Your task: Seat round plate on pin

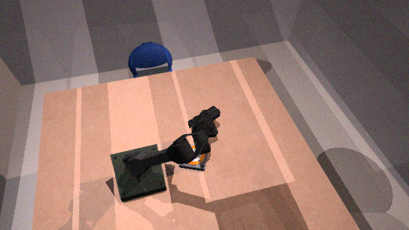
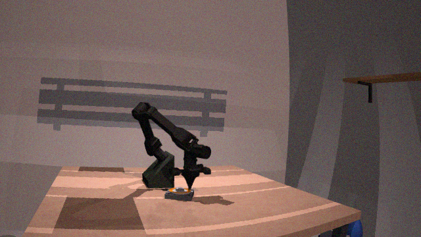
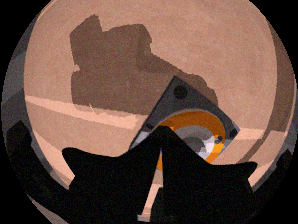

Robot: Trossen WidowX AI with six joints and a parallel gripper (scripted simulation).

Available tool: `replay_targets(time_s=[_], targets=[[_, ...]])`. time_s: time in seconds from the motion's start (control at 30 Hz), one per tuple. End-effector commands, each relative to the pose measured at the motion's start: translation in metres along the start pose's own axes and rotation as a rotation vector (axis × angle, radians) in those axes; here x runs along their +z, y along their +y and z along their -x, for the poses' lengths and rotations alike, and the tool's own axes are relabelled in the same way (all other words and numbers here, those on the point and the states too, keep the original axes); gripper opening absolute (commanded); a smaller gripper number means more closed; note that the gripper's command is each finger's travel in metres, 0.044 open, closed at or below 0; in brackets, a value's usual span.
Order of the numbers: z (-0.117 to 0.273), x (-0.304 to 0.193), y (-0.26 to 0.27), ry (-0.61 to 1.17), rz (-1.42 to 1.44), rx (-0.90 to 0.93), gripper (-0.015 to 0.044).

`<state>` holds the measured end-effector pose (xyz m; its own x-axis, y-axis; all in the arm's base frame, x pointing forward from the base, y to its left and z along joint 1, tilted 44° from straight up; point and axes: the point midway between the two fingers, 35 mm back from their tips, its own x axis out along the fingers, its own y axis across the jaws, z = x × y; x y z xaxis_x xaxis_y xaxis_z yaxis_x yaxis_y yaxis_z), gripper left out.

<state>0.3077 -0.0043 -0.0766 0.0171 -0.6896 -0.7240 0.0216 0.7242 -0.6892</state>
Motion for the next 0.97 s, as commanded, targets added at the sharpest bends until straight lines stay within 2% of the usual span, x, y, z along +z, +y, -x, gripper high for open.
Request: replay_targets(time_s=[0.0,0.33,0.93], targets=[[-0.004,-0.004,0.004,0.007,0.000,0.002,0.0000],[0.040,-0.006,0.003,0.007,0.000,0.004,0.0000],[0.032,-0.006,0.004,0.008,0.011,-0.002,0.0000]])
